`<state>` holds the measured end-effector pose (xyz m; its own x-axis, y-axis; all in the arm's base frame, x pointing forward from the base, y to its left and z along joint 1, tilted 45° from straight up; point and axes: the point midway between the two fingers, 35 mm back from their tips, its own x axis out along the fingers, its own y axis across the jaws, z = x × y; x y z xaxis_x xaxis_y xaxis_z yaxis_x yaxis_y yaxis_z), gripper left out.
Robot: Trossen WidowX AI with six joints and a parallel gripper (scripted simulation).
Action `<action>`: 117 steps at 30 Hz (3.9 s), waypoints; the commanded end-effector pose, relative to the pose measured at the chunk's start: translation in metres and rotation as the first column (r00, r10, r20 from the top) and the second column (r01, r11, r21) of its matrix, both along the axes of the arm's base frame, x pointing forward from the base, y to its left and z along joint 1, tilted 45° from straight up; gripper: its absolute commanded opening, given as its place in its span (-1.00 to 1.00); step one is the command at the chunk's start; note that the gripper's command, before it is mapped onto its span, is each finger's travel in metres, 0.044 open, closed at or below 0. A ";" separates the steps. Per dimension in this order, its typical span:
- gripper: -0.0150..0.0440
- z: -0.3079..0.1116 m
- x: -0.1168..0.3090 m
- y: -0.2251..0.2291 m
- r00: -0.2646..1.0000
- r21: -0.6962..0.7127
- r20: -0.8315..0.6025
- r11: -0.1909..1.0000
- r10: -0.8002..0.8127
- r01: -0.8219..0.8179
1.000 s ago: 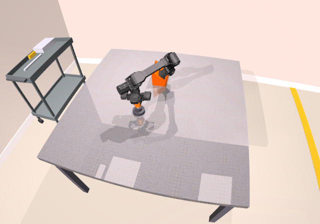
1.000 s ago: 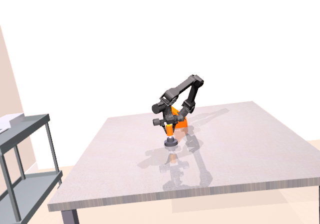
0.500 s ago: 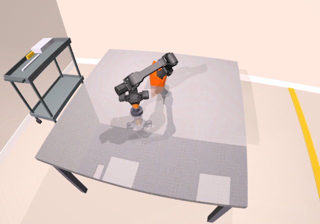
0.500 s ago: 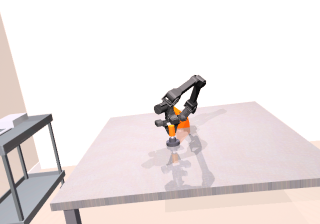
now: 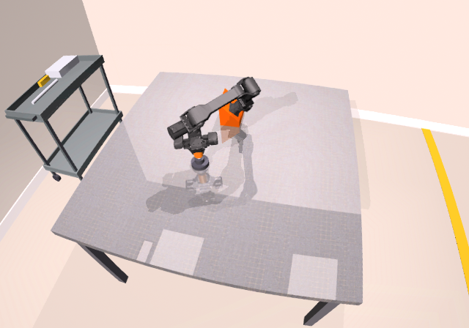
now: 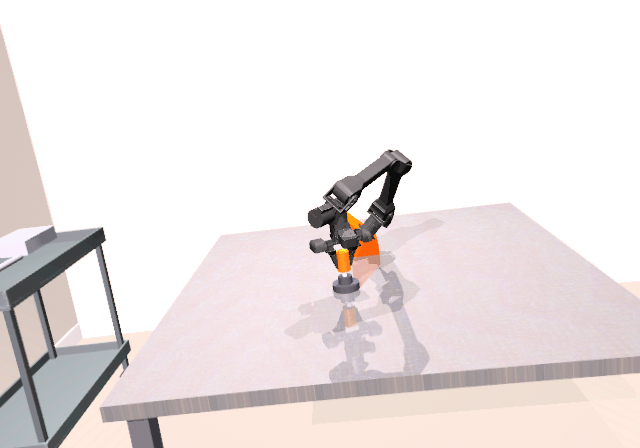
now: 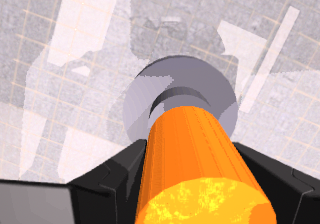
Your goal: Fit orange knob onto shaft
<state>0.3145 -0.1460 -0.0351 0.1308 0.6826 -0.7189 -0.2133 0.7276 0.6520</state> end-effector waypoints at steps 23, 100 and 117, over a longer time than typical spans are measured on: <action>-0.49 -0.002 0.001 0.002 0.981 -0.036 0.135 0.990 0.139 -0.136; -0.49 0.002 0.001 -0.001 0.788 -0.189 0.406 0.886 0.464 -0.424; -0.49 -0.002 0.000 0.002 0.684 -0.256 0.473 0.830 0.555 -0.496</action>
<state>0.3138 -0.1441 -0.0364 0.1301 0.6822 -0.7195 -0.8524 0.4477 0.2702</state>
